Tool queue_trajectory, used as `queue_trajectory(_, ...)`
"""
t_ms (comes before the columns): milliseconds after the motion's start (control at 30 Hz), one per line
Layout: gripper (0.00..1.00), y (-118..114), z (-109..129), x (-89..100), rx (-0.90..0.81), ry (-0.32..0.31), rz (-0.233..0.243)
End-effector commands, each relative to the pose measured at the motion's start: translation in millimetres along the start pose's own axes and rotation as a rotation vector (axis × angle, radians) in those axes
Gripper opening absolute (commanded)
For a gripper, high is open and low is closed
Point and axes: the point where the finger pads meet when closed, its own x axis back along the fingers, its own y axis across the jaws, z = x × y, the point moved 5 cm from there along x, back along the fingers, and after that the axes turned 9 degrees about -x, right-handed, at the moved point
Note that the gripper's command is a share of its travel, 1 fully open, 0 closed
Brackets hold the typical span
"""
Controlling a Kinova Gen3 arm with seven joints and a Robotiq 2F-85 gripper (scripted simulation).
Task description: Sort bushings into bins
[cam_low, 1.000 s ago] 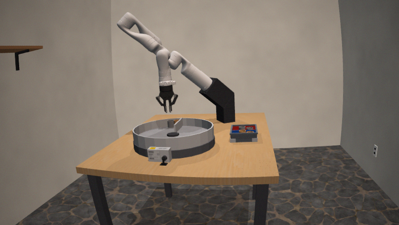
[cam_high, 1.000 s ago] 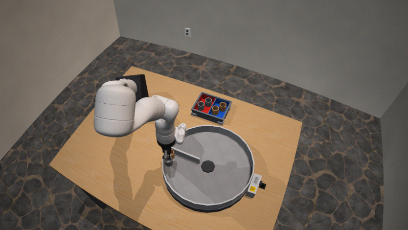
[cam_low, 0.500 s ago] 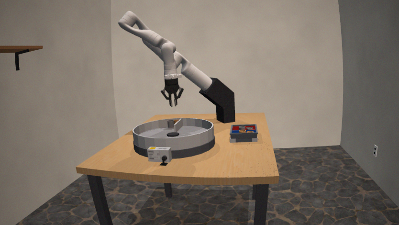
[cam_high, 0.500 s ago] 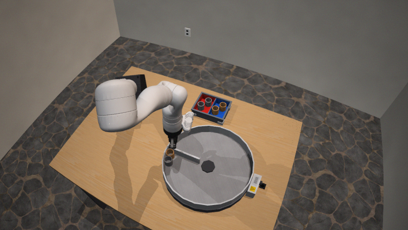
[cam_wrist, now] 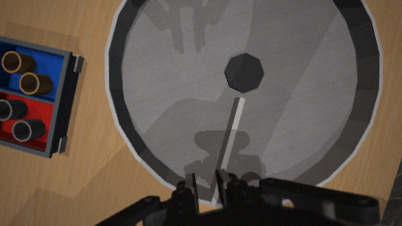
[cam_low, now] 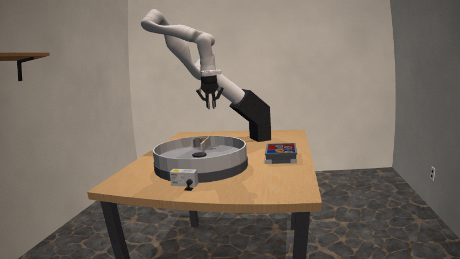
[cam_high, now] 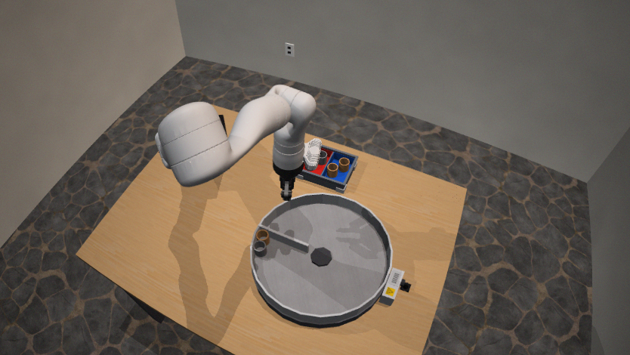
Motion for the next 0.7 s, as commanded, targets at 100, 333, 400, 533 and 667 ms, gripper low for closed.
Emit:
queue_trajectory(100, 0.18, -17, 11, 15.4, 0.019, 0.006, -0.001)
queue_trajectory(333, 0.18, -54, 34, 55.9, 0.019, 0.006, -0.001)
queue_trajectory(400, 0.18, -54, 34, 55.9, 0.019, 0.006, -0.001)
queue_trajectory(533, 0.18, -76, 48, 80.2, 0.019, 0.006, -0.001)
queue_trajectory(667, 0.18, -91, 57, 96.4, 0.019, 0.006, -0.001)
